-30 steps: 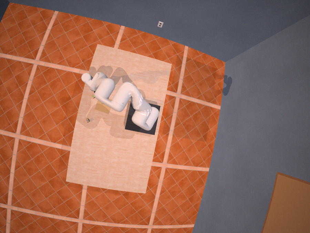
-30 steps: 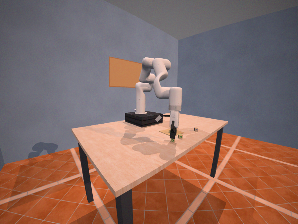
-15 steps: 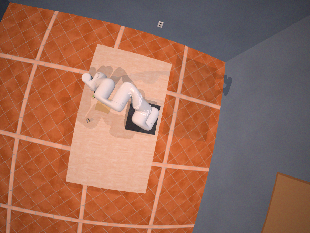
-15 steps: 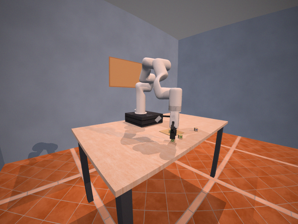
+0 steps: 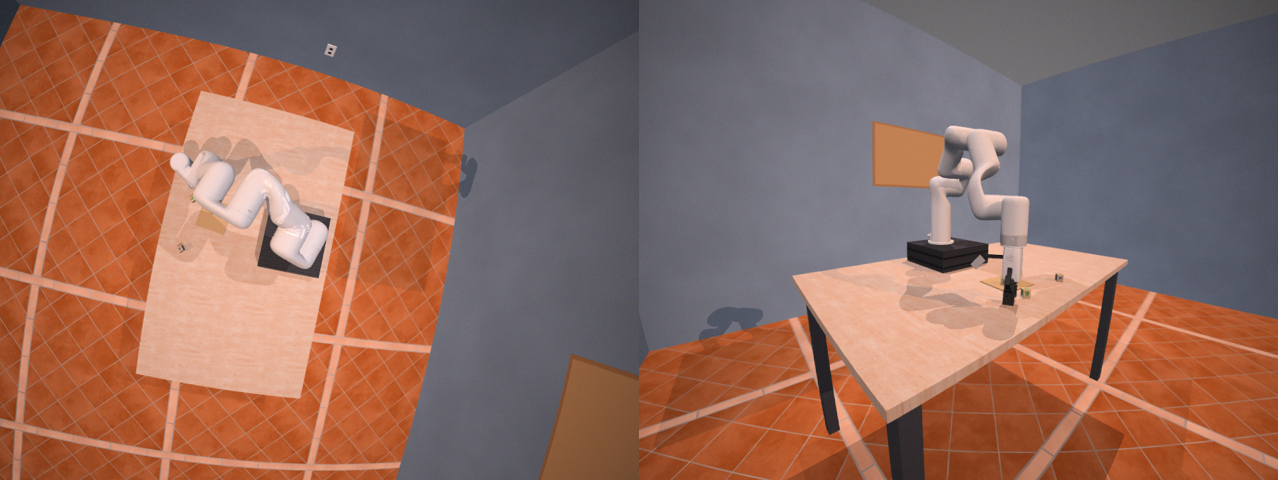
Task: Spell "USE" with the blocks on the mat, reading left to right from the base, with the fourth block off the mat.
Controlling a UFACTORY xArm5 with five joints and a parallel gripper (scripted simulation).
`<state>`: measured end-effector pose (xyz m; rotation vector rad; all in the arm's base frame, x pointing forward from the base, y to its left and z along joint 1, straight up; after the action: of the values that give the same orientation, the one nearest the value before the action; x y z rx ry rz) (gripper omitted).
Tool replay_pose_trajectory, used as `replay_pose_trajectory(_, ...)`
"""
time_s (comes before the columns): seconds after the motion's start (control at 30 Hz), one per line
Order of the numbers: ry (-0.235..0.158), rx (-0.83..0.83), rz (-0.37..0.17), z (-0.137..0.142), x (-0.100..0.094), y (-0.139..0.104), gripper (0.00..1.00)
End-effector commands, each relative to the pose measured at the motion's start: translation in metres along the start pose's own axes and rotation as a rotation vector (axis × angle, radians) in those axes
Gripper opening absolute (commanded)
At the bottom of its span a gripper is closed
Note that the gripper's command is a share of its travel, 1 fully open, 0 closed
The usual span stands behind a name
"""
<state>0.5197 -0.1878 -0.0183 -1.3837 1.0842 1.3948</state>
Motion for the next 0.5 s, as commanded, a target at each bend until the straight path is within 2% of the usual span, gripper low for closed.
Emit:
replay_pose_trajectory(0.0, 0.003, 0.0, -0.004, -0.001, 0.0011, -0.0015, 0.63)
replay_pose_trajectory(0.47, 0.003, 0.0, -0.004, -0.001, 0.0027, -0.0015, 0.63)
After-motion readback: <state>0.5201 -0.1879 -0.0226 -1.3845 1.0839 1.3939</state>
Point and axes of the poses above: the point where the finger pads meet when closed, its own x axis out along the fingers, its own z axis across the jaws, y = z × x, the point moved 5 cm from there along -x, back along the fingers, and after that the axes turned 11 degrees about x, right-handed, at the moved point
